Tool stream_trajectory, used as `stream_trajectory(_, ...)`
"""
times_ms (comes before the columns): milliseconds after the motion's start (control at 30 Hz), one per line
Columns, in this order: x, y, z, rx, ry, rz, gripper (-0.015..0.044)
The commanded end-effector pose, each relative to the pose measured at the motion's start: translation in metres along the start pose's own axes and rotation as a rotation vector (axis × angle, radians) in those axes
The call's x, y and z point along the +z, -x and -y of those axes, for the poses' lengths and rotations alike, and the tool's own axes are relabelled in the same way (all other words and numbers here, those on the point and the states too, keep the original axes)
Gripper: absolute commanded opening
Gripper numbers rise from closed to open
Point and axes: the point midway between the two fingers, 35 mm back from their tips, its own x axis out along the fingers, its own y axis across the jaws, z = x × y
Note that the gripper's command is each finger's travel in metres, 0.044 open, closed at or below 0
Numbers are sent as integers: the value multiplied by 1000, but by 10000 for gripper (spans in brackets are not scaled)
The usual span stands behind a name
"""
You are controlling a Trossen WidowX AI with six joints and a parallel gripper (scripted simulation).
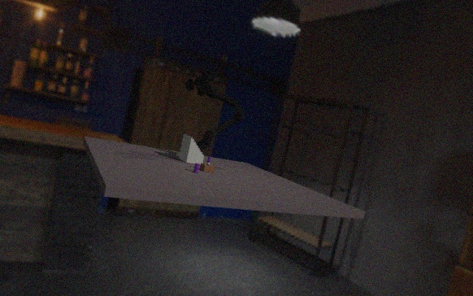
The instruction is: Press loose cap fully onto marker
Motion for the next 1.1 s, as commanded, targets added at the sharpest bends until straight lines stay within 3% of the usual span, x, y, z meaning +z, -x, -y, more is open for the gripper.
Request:
stream_trajectory(0, 0, -2, -2, 5, -7, 0, 374)
stream_trajectory(200, 25, -65, -35, 125, -198, 129, 233)
stream_trajectory(400, 81, -138, -59, 286, -365, 341, 233)
stream_trajectory(633, 183, -204, -86, 563, -485, 596, 233)
stream_trajectory(833, 288, -227, -116, 881, -517, 811, 233)
stream_trajectory(1067, 410, -209, -151, 1308, -427, 1016, 233)
